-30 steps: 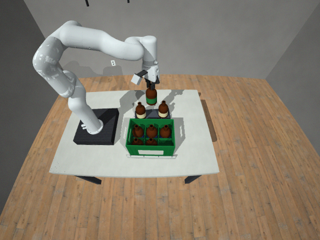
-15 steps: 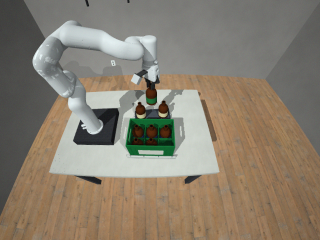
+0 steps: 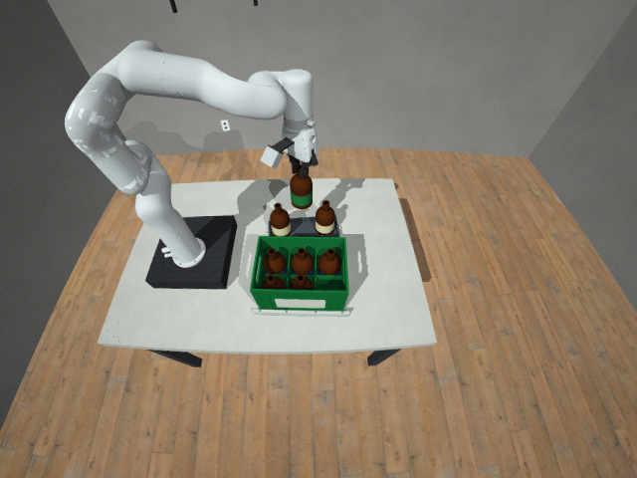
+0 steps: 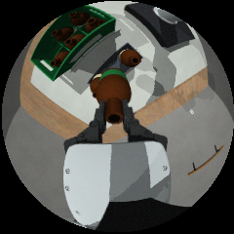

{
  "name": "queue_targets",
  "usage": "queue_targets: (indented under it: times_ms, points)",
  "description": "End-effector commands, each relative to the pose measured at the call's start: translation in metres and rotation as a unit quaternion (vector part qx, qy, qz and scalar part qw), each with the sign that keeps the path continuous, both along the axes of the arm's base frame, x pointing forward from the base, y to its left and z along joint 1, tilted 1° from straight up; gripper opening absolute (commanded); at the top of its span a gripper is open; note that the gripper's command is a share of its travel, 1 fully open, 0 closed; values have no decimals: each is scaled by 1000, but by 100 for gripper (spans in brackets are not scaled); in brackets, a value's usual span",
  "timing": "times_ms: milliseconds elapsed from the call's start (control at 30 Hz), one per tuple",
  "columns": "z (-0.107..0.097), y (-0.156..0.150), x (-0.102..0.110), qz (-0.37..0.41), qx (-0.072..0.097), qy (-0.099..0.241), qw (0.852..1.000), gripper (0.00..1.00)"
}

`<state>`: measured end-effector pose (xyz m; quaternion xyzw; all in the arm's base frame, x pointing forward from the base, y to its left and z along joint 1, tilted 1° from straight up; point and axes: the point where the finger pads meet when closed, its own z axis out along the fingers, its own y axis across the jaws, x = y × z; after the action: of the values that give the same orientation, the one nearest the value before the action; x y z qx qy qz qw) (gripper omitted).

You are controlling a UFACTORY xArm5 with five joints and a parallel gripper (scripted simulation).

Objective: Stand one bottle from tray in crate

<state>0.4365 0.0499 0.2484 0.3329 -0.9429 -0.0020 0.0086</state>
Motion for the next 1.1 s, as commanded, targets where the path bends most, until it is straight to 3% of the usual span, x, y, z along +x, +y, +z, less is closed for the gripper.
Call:
queue_targets:
  times_ms: [0, 433, 1067]
  points:
    - [4, 0, 1, 0, 0, -2, 1000, 0]
    - [19, 0, 1, 0, 0, -2, 1000, 0]
    - [21, 0, 1, 0, 0, -2, 1000, 0]
